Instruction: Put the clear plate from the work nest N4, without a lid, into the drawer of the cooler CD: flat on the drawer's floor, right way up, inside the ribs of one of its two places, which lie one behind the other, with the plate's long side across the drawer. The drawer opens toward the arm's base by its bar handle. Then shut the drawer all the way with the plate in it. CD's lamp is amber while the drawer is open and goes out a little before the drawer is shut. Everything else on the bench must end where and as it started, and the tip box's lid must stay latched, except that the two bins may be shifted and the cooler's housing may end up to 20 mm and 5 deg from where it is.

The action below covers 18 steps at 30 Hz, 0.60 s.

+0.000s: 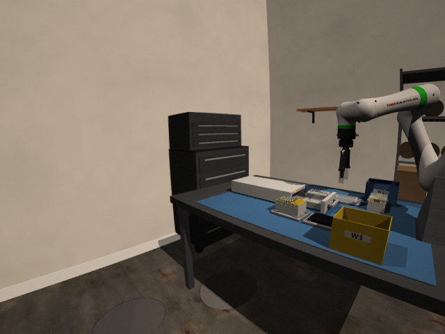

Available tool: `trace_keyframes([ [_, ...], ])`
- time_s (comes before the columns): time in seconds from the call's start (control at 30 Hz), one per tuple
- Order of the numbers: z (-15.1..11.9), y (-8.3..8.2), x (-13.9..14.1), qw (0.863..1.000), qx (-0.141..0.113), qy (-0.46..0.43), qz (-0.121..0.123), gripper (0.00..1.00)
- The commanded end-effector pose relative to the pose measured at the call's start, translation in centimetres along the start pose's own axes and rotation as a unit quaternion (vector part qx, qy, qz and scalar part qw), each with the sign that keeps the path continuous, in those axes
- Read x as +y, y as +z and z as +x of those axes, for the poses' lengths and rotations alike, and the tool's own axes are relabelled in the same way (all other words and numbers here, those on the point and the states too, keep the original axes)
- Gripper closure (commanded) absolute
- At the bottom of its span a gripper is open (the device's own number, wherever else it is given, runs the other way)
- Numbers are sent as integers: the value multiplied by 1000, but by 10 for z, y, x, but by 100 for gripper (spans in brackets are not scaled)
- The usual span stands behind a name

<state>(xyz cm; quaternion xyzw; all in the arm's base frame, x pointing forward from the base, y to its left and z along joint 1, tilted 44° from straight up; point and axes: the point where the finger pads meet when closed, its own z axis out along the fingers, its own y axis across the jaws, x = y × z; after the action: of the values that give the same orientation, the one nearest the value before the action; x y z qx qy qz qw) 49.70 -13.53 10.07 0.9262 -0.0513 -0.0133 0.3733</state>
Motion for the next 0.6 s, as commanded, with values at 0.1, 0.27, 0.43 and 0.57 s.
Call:
trace_keyframes([
  [0.1,-2,-1,22,1000,0,0,0,34],
  [0.27,-4,-2,42,1000,0,0,0,34],
  [0.43,-6,-3,62,1000,0,0,0,34],
  [0.57,-7,-3,70,1000,0,0,0,34],
])
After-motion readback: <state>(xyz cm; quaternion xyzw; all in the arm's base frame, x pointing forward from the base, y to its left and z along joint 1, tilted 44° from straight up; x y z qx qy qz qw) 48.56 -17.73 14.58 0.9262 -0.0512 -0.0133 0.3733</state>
